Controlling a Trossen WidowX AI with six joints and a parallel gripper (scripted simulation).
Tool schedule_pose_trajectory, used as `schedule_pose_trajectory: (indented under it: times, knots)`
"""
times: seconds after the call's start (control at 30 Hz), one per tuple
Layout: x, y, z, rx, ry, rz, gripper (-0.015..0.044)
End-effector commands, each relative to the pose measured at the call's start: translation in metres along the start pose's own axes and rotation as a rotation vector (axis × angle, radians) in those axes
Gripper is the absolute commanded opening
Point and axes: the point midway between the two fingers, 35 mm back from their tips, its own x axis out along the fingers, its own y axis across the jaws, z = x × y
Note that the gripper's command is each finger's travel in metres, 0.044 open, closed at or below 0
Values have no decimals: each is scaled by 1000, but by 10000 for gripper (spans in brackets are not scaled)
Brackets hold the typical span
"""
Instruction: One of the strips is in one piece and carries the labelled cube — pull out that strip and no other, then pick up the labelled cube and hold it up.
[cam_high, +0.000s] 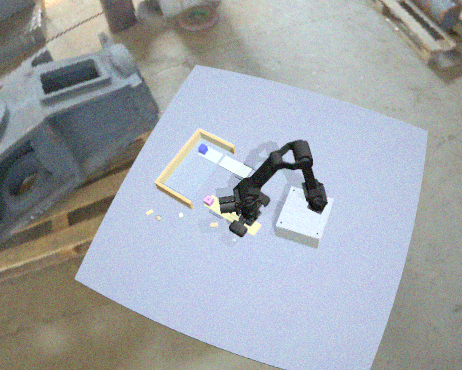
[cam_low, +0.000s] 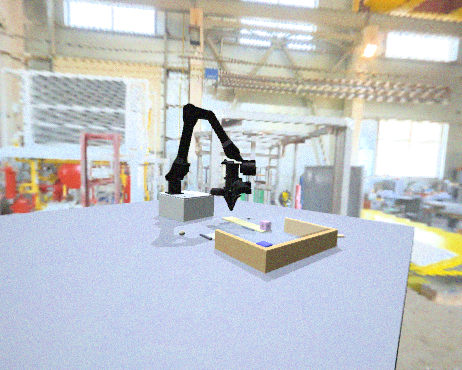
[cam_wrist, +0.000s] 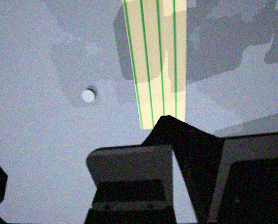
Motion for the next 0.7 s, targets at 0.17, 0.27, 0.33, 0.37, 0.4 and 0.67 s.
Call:
schedule_pose_trajectory:
  times: [0.17,0.27,0.33,0.37,0.4,0.67]
  knots:
    - [-6,1,27,-23,7,-3,157]
    - [-9,2,38,-23,6,-3,236]
    - [-10,2,46,-23,5,-3,289]
    - [-11,2,49,-23,5,-3,315]
    - [-12,2,53,-23,4,-3,341]
    - [-17,5,82,-23,1,-3,440]
